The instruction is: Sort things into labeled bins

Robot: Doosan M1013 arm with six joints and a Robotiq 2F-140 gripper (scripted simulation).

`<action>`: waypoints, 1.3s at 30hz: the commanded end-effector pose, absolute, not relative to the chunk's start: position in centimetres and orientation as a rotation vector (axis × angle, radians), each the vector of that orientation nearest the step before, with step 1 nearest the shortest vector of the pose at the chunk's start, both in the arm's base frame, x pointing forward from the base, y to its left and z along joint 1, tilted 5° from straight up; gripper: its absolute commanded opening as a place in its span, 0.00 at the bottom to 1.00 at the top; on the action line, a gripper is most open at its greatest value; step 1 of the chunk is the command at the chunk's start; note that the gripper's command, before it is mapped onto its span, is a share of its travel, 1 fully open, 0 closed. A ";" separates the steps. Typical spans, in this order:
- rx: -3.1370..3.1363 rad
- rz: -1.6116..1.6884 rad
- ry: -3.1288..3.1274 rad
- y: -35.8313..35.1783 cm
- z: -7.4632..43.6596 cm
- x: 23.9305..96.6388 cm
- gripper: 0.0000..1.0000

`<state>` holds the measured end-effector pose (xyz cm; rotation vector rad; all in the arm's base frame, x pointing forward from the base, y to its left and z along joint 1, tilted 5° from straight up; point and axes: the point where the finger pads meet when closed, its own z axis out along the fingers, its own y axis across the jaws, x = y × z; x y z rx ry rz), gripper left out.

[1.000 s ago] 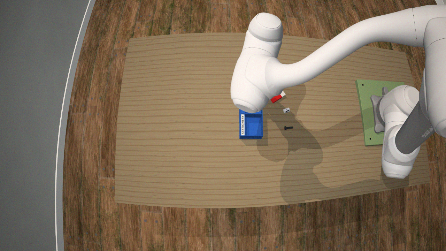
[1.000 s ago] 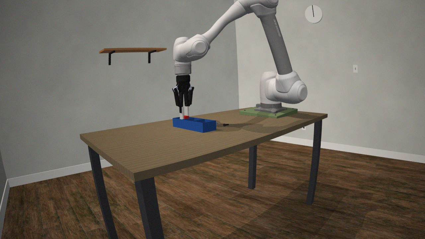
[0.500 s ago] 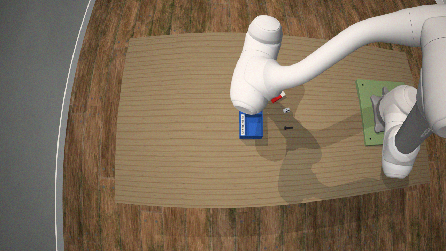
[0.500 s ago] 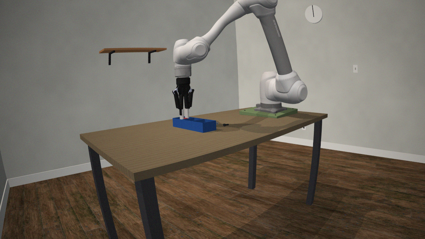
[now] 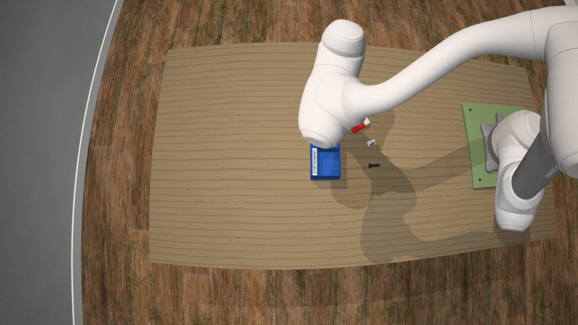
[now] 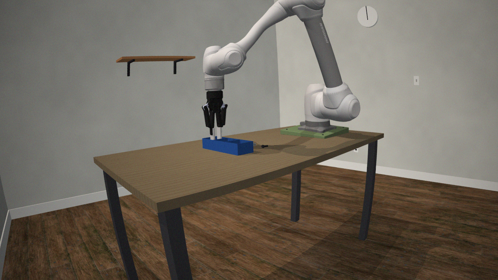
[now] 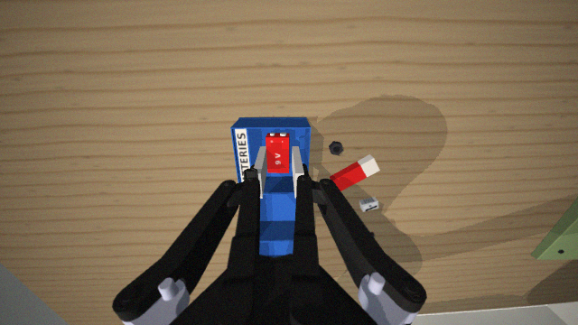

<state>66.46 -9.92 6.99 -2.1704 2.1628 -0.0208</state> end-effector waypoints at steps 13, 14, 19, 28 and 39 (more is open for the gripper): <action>-2.170 -0.021 2.163 -10.0 7.8 66.4 0.20; -2.170 -0.021 2.163 -10.0 7.9 66.4 0.20; -2.170 -0.021 2.163 -10.0 8.6 66.4 0.20; -2.170 -0.021 2.163 -10.0 9.5 66.3 0.20; -2.059 -0.015 2.268 -9.6 11.1 64.6 0.23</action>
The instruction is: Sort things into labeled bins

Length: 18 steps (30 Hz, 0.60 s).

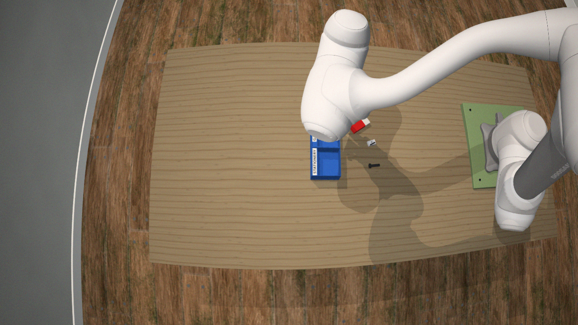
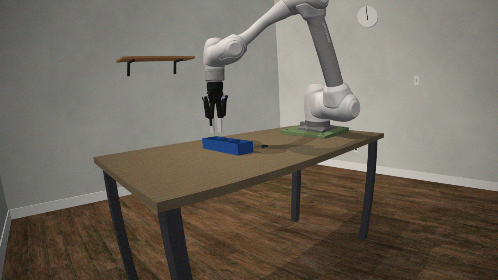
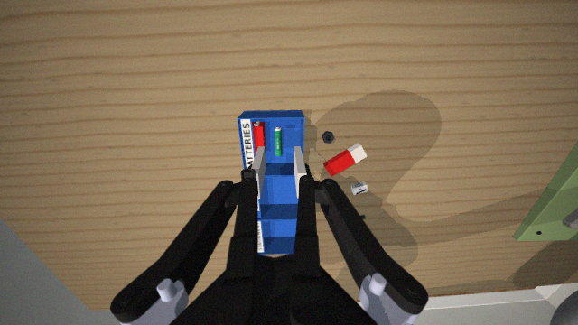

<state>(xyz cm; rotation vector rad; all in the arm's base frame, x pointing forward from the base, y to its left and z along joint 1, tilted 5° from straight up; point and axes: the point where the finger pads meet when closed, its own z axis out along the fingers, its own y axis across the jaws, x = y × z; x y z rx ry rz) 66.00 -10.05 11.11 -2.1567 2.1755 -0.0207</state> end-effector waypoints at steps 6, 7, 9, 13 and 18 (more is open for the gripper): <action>-1.822 -0.003 2.462 -8.5 11.2 61.5 0.23; -1.772 0.000 2.498 -8.2 11.2 60.7 0.23; -1.680 0.006 2.560 -7.6 11.2 59.1 0.23; -1.479 0.019 2.680 -6.5 11.2 56.0 0.23; -1.216 0.036 2.808 -6.4 11.3 55.5 0.23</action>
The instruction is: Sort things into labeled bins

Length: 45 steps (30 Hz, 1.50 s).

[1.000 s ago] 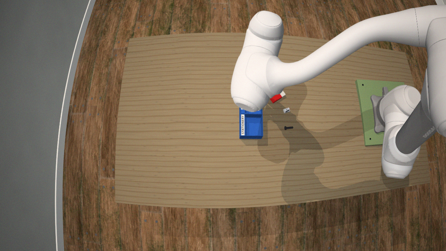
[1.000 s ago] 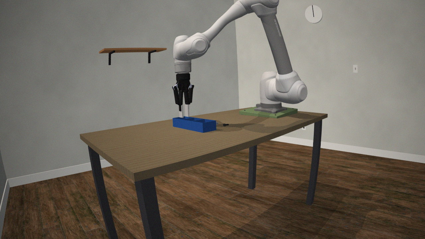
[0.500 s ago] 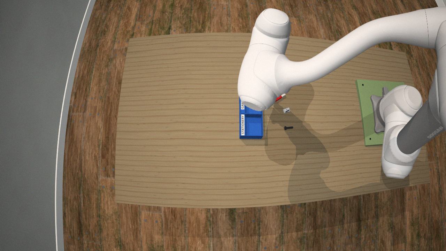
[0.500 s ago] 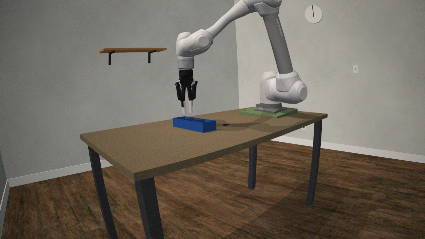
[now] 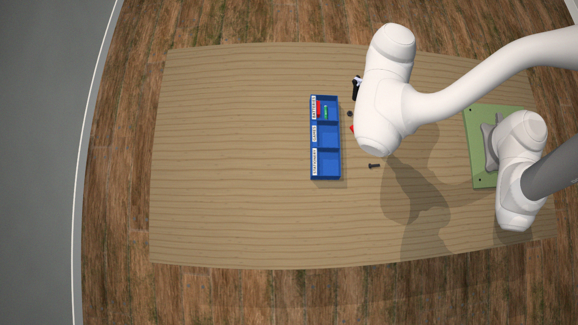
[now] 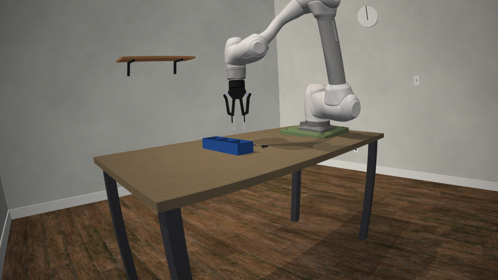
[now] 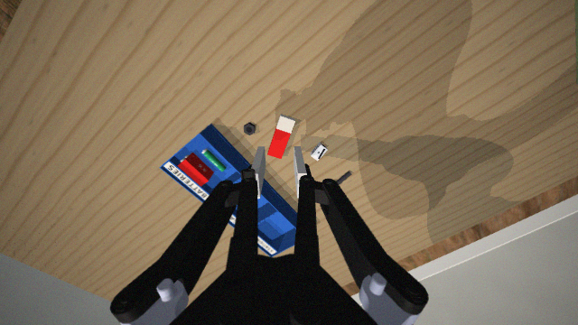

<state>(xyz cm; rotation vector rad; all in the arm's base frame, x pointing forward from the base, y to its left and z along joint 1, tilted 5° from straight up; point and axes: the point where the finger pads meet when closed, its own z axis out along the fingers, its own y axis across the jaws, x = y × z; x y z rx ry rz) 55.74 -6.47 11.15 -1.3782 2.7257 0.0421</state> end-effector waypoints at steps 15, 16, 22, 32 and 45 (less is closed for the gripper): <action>-0.902 0.038 2.931 -6.4 11.3 55.5 0.23; -0.902 0.038 2.931 -6.4 11.3 55.5 0.23; -0.902 0.038 2.931 -6.4 11.3 55.5 0.23; -0.902 0.038 2.931 -6.4 11.3 55.5 0.23; -0.902 0.038 2.931 -6.3 9.3 55.7 0.23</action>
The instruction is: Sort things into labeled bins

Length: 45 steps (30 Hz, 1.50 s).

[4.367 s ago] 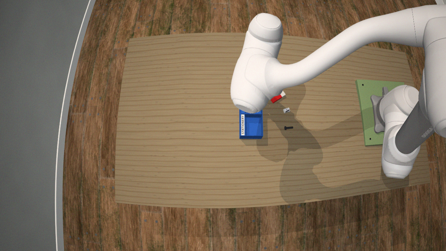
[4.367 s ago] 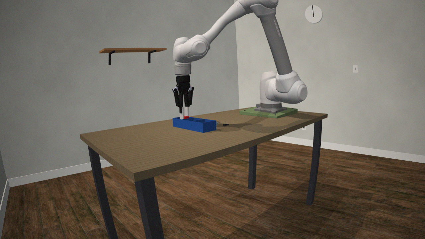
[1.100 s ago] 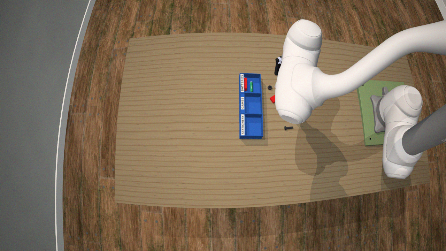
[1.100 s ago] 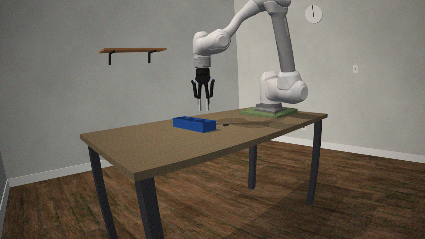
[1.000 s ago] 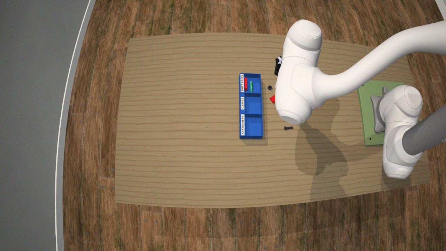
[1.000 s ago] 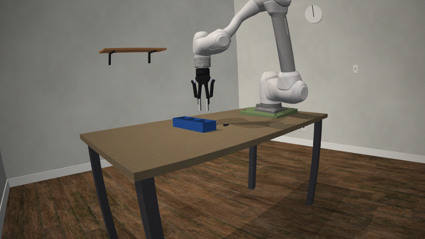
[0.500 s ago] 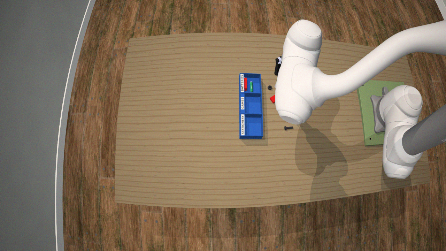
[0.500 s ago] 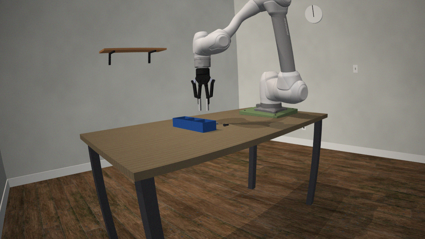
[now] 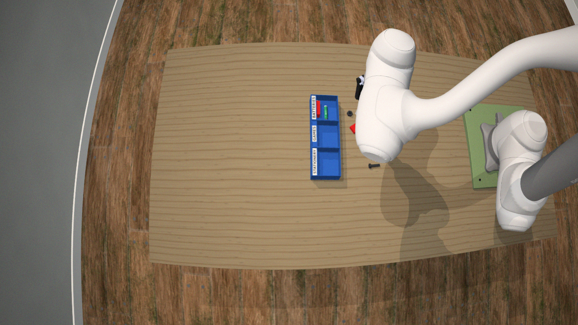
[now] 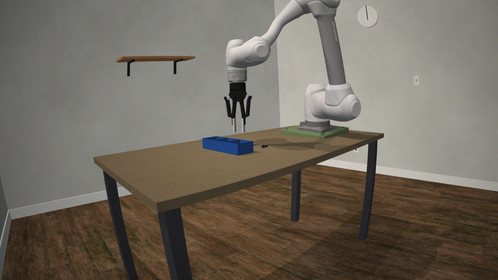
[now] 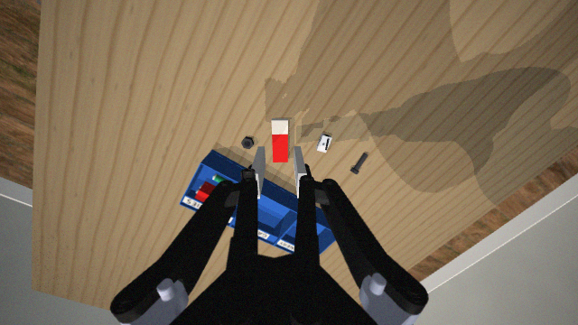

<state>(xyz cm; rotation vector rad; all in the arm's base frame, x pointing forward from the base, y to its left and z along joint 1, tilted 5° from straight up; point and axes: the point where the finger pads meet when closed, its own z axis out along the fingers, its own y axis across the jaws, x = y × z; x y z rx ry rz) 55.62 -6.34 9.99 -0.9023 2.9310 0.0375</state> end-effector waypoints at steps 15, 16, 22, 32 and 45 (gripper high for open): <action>-0.902 0.038 2.931 -6.1 5.2 56.0 0.23; -0.902 0.038 2.931 -6.1 5.0 56.0 0.23; -0.902 0.038 2.931 -6.1 4.2 56.0 0.23; -0.902 0.038 2.931 -6.1 4.0 56.0 0.23; -0.902 0.038 2.931 -6.1 4.0 56.0 0.11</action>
